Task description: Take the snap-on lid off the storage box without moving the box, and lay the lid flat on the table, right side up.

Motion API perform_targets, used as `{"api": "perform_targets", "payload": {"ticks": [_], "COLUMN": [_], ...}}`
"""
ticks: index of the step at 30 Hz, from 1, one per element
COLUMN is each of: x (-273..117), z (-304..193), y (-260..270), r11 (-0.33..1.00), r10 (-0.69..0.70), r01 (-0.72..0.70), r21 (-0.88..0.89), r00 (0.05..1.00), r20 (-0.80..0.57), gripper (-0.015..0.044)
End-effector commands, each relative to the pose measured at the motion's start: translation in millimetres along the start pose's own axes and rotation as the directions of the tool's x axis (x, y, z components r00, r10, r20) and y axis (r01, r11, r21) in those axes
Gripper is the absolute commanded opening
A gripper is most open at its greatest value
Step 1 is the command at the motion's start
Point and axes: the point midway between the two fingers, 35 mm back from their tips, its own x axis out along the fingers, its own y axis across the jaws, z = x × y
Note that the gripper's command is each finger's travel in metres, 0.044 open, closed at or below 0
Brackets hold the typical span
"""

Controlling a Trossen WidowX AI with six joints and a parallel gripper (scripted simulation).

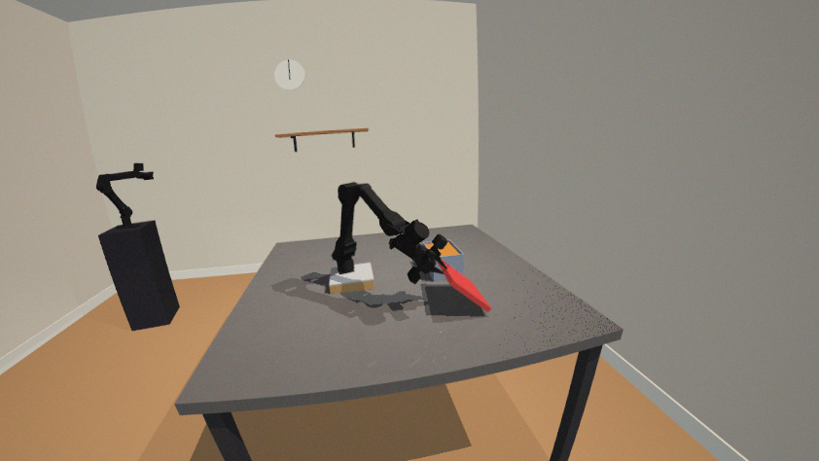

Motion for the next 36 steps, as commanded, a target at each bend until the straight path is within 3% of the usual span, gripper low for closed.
{"api": "perform_targets", "payload": {"ticks": [1,36], "x": [5,23], "z": [-2,-3], "y": [-8,-30], "r11": [1.0,1.0], "r10": [-0.008,-0.008], "r01": [0.008,0.008], "r21": [0.003,0.003], "r00": [1.0,1.0], "r20": [-0.008,-0.008], "gripper": [0.0,0.0]}}
